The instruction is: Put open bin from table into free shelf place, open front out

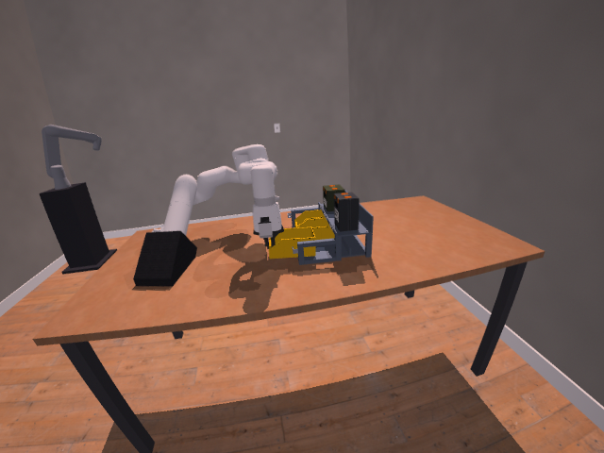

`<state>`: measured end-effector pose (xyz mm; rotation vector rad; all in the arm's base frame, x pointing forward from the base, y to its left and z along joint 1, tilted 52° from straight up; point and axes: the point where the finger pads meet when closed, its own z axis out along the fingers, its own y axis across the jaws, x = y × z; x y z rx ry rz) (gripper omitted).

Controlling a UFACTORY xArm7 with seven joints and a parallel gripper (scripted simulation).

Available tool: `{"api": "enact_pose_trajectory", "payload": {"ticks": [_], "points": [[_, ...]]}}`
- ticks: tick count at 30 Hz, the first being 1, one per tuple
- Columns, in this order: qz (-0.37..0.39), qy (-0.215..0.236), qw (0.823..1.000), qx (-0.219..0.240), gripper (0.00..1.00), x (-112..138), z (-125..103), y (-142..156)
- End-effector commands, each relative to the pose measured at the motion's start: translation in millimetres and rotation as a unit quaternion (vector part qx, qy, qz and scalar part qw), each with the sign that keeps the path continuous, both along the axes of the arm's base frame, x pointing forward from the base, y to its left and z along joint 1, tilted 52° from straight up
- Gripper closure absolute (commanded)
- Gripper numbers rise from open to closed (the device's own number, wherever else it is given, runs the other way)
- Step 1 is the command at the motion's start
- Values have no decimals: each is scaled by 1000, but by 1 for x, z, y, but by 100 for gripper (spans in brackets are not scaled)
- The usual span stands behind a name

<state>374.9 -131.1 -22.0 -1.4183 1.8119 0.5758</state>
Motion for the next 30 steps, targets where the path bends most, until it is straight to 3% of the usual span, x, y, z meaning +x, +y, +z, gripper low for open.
{"api": "enact_pose_trajectory", "payload": {"ticks": [1,30], "points": [[-2,-1,1000,-2,100,1,1,-2],[-2,-1,1000,-2,100,19,3,-8]]}}
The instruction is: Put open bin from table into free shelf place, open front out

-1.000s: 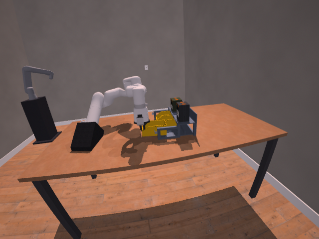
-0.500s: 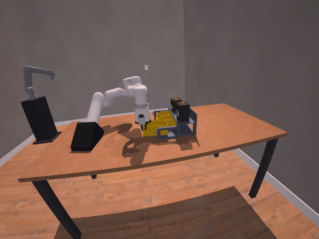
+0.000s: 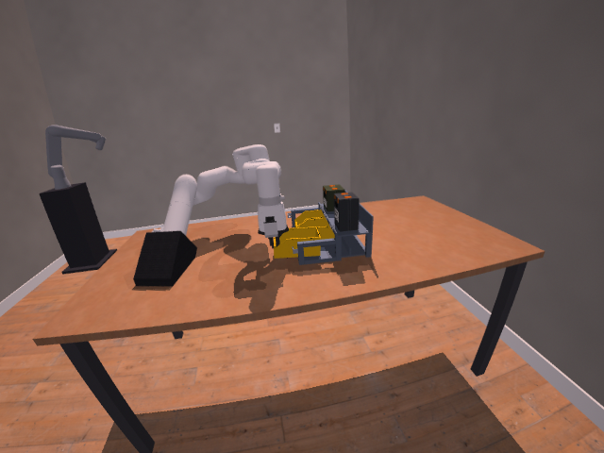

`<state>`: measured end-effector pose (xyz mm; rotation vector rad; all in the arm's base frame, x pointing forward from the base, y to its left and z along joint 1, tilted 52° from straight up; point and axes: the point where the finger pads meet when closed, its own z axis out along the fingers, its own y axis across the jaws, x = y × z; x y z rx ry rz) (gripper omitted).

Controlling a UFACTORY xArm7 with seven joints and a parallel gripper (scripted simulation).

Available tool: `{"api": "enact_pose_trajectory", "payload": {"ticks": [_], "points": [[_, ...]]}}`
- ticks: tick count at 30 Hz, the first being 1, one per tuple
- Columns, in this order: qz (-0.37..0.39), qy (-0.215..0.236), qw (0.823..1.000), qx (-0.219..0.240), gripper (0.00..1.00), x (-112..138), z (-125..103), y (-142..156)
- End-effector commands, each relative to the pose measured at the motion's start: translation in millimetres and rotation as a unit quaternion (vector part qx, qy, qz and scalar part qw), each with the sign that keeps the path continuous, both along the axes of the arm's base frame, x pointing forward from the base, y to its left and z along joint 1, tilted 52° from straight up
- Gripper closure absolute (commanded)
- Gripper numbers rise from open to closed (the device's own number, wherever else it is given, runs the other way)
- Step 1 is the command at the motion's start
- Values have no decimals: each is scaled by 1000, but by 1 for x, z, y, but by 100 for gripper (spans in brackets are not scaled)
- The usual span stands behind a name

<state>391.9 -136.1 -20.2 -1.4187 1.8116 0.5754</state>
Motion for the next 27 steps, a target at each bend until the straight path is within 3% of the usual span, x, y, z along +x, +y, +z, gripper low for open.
{"api": "enact_pose_trajectory", "payload": {"ticks": [1,27], "points": [[-2,0,1000,-1,100,2,1,-3],[-2,0,1000,-1,100,15,2,-7]]}}
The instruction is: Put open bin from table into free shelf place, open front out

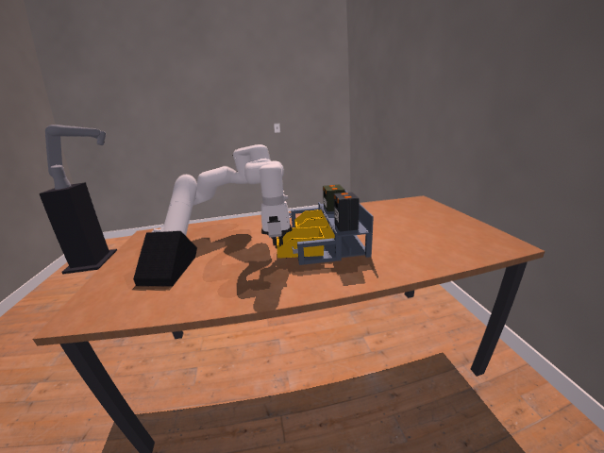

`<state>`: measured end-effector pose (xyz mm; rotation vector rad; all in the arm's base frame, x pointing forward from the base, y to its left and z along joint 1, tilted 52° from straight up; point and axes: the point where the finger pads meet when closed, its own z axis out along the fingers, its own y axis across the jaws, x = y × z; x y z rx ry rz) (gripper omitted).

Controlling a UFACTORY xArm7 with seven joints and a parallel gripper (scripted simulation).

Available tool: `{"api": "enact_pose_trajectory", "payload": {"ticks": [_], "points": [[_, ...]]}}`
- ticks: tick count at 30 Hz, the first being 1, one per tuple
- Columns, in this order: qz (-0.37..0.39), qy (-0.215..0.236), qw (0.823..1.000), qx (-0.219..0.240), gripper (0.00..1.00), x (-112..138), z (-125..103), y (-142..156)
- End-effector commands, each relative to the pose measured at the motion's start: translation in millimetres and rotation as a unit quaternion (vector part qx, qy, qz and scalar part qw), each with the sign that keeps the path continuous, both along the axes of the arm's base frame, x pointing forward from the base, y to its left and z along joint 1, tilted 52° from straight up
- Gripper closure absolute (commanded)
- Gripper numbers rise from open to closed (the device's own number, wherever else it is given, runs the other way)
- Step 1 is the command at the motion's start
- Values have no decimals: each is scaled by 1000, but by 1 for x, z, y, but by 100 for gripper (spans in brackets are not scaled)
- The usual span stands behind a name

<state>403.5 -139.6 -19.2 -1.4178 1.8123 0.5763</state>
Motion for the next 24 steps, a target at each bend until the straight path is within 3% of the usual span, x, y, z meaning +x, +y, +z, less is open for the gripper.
{"api": "enact_pose_trajectory", "payload": {"ticks": [1,24], "points": [[-2,-1,1000,-2,100,5,2,-4],[-2,-1,1000,-2,100,19,3,-8]]}}
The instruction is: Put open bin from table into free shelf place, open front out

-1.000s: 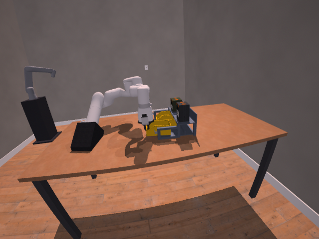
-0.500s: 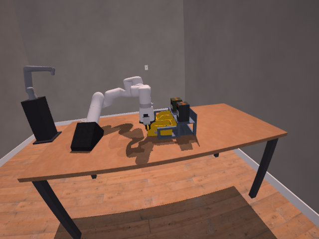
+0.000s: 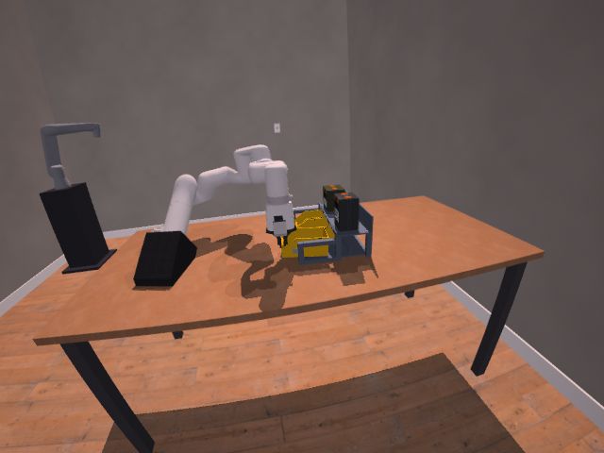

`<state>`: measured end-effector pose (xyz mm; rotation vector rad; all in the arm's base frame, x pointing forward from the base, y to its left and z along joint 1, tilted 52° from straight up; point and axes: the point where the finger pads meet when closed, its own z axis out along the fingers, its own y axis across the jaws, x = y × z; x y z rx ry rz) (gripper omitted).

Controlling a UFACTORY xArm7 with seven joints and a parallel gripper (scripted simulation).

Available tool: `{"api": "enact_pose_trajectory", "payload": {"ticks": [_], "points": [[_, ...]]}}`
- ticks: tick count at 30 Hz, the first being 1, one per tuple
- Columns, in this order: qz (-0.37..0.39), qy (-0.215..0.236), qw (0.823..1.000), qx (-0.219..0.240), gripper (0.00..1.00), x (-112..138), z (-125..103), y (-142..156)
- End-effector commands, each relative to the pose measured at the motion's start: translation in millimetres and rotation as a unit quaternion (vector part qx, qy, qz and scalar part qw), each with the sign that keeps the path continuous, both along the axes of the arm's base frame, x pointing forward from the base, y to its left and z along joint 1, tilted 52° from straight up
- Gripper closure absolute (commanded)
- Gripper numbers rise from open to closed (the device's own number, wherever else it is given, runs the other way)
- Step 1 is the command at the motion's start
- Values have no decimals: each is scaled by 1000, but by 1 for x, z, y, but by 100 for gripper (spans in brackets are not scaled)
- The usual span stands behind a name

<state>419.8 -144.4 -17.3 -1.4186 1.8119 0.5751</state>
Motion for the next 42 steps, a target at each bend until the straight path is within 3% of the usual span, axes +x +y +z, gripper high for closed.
{"api": "enact_pose_trajectory", "payload": {"ticks": [1,42], "points": [[-2,0,1000,-1,100,2,1,-3],[-2,0,1000,-1,100,21,3,-9]]}}
